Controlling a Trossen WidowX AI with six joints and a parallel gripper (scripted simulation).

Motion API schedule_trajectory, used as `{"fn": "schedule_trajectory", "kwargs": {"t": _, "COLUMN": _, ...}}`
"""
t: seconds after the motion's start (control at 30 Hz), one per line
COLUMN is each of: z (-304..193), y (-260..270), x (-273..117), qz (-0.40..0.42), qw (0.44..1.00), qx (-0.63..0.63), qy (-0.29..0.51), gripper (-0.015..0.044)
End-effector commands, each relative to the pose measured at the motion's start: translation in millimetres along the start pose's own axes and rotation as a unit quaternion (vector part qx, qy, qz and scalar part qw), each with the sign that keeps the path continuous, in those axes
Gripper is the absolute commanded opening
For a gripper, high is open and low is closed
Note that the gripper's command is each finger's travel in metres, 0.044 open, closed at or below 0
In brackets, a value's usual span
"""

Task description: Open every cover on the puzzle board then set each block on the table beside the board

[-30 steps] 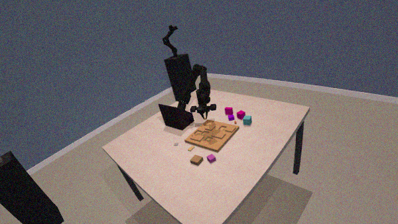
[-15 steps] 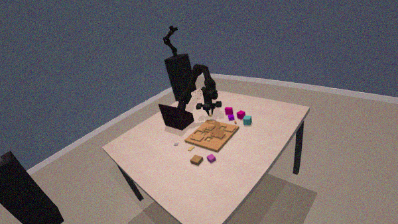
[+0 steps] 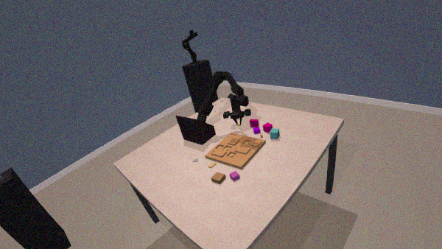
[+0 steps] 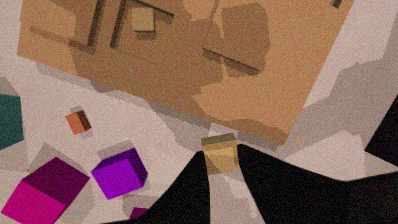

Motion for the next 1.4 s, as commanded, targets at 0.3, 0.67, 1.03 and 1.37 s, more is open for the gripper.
{"fn": "schedule_trajectory", "kwargs": {"t": 0.3, "z": -47.3, "y": 8.4, "x": -2.8, "qz": 0.006, "qw": 1.000, "qx": -0.002, "qy": 0.013, "gripper": 0.0080}}
{"fn": "schedule_trajectory", "kwargs": {"t": 0.67, "z": -75.4, "y": 9.3, "x": -2.6, "qz": 0.005, "qw": 1.000, "qx": -0.003, "qy": 0.024, "gripper": 0.0080}}
{"fn": "schedule_trajectory", "kwargs": {"t": 1.03, "z": -74.7, "y": 12.2, "x": 15.1, "qz": 0.005, "qw": 1.000, "qx": -0.003, "qy": 0.022, "gripper": 0.0080}}
{"fn": "schedule_trajectory", "kwargs": {"t": 1.37, "z": -74.6, "y": 13.9, "x": 31.4, "qz": 0.004, "qw": 1.000, "qx": -0.003, "qy": 0.021, "gripper": 0.0080}}
Point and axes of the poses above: the point midway between the two fingers, 35 mm back from their tips, its own x axis out along the fingers, its own y axis across the jaws, z = x × y, the point moved 5 cm from there along -x, back along the fingers, and after that the axes turned 15 degrees about x, right-handed, at the moved point
